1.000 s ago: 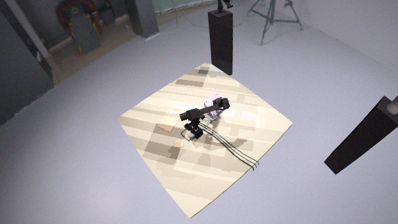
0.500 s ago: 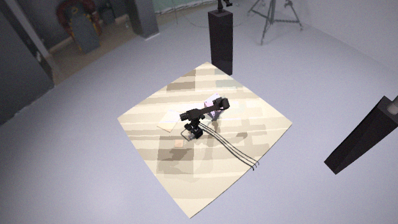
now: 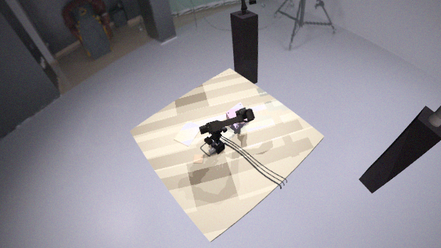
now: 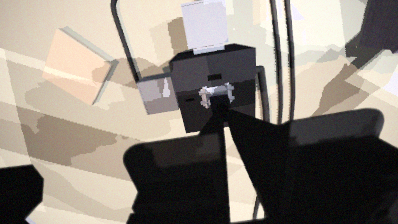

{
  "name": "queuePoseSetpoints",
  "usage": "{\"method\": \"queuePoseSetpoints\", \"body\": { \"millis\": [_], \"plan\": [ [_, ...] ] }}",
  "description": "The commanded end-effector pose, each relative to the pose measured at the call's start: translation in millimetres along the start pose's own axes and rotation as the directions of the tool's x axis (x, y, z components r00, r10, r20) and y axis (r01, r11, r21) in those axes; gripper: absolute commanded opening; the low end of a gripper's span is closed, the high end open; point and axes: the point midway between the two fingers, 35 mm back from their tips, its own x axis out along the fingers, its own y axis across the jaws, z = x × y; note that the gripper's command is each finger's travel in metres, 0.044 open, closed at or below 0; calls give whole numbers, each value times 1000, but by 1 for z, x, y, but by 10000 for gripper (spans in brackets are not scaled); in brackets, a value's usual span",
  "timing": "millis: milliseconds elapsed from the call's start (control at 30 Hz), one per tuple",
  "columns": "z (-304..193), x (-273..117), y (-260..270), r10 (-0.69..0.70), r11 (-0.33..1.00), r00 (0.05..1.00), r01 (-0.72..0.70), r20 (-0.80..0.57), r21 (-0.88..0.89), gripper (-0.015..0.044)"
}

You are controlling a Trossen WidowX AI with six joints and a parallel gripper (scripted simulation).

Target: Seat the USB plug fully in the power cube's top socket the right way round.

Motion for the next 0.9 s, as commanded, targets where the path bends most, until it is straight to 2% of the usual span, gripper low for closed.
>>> {"method": "queuePoseSetpoints", "body": {
  "millis": [0, 867],
  "plan": [
    [0, 0, 0, 3, 1000, 1000, -3, -3, 4, 0],
    [0, 4, 0, 3, 1000, 1000, -3, -3, 4, 0]
  ]
}}
